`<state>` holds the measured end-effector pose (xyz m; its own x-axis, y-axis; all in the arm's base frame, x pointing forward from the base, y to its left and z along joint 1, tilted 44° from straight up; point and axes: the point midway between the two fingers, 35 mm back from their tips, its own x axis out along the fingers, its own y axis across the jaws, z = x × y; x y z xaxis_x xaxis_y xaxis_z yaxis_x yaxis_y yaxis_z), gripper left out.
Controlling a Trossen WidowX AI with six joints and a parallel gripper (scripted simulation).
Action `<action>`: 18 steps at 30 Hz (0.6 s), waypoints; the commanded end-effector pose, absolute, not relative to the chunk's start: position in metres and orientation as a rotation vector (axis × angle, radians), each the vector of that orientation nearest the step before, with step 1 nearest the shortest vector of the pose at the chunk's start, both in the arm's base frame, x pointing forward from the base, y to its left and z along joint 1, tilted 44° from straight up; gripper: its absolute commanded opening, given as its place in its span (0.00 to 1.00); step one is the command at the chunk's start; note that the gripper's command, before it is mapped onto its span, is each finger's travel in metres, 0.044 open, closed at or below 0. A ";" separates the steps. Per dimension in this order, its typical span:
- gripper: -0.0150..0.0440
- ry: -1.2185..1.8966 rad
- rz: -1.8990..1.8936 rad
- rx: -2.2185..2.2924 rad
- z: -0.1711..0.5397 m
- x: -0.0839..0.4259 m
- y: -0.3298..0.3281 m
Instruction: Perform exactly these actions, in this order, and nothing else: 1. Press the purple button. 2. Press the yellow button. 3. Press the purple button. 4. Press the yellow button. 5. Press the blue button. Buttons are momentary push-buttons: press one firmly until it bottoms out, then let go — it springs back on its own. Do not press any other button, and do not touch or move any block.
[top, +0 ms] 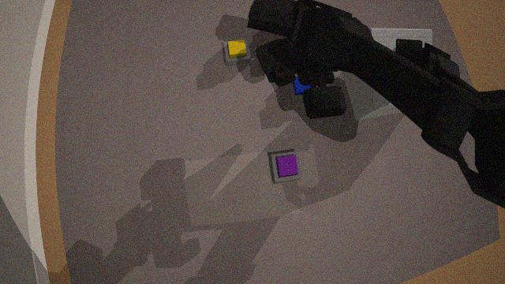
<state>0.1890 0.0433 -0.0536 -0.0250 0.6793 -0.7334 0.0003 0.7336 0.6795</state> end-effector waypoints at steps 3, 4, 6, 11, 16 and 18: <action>0.29 1.513 0.591 0.593 -0.060 0.188 0.051; 0.29 1.513 0.591 0.592 -0.061 0.188 0.052; 0.29 1.513 0.591 0.592 -0.064 0.188 0.054; 0.29 1.513 0.591 0.592 -0.070 0.188 0.059; 0.29 1.513 0.591 0.593 -0.075 0.187 0.065; 0.29 1.513 0.592 0.593 -0.077 0.187 0.067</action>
